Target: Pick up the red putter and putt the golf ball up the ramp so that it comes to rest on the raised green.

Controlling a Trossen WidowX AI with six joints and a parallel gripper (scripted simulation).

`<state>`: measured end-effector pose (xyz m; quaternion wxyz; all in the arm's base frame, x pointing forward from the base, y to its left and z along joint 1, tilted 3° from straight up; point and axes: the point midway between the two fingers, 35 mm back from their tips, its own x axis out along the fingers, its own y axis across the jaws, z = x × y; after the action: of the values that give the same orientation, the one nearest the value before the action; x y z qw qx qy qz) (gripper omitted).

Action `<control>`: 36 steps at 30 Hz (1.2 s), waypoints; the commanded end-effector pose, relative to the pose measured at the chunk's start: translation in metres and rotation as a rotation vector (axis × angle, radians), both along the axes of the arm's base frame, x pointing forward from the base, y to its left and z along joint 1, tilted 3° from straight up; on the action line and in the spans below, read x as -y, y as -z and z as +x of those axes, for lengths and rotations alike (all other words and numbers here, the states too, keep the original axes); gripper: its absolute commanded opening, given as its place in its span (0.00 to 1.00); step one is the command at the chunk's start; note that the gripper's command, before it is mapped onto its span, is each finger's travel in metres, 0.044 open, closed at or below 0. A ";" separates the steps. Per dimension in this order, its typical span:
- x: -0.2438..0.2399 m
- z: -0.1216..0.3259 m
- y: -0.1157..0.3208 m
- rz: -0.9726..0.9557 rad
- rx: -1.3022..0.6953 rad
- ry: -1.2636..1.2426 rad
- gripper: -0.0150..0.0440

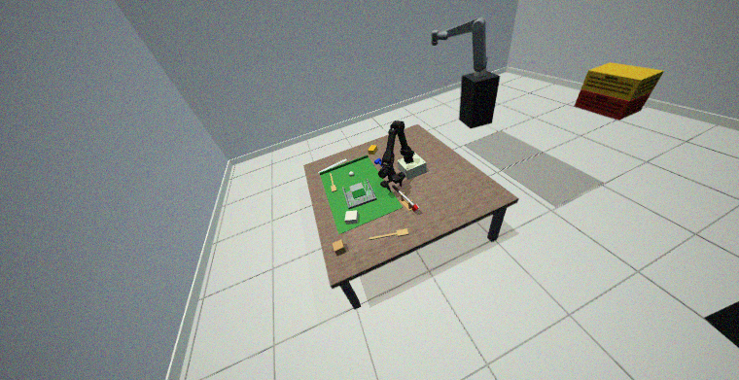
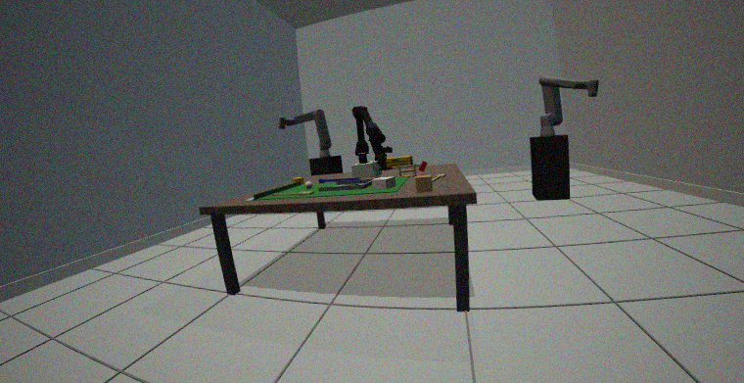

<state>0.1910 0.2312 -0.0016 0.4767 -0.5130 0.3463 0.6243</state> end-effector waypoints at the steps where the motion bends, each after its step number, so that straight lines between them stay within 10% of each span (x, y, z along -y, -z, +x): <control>1: 0.002 0.000 0.007 -0.008 -0.002 -0.004 1.00; 20: 0.002 0.001 0.027 -0.008 -0.002 -0.004 1.00; 36: 0.001 0.001 0.023 -0.001 0.000 0.001 0.29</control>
<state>0.1921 0.2304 -0.0252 0.4762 -0.5129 0.3477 0.6239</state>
